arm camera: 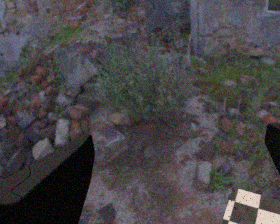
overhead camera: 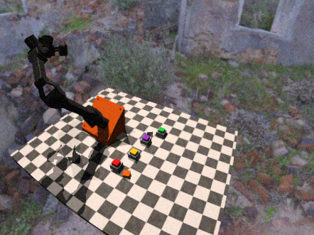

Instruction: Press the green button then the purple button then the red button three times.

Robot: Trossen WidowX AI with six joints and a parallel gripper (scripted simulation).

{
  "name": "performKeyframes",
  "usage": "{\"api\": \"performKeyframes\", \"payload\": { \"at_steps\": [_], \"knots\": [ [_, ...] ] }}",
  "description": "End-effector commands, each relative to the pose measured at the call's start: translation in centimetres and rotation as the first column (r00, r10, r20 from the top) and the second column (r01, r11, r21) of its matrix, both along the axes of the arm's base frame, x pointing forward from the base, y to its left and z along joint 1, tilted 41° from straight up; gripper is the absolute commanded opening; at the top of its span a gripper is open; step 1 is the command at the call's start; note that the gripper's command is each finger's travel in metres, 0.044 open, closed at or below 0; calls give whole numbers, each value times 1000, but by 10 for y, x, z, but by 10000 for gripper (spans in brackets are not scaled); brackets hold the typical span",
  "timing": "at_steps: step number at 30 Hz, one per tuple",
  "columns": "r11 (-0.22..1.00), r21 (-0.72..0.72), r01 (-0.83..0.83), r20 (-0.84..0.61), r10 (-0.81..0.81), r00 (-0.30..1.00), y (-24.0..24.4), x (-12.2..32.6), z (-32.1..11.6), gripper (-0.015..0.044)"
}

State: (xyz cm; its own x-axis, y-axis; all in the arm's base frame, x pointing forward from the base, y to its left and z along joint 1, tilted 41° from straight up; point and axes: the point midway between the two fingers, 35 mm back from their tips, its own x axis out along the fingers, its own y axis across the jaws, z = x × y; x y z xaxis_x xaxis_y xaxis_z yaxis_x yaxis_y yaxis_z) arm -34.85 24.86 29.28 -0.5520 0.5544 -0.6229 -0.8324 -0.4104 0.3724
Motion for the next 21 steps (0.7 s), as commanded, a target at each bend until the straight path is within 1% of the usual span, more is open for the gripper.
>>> {"api": "performKeyframes", "payload": {
  "at_steps": [1,3,5,7,10,16,21],
  "knots": [
    [1000,-3,10,5,-10,1000,3,2,-2,400],
    [995,-27,91,44,-90,995,29,18,-17,400],
    [975,-60,213,104,-207,973,65,46,-39,400],
    [955,-78,286,140,-274,952,85,65,-52,400],
    [901,-110,421,210,-393,895,119,106,-76,400],
    [733,-160,662,349,-585,732,167,202,-125,400],
    [546,-190,816,463,-683,565,184,288,-163,400]
  ]
}}
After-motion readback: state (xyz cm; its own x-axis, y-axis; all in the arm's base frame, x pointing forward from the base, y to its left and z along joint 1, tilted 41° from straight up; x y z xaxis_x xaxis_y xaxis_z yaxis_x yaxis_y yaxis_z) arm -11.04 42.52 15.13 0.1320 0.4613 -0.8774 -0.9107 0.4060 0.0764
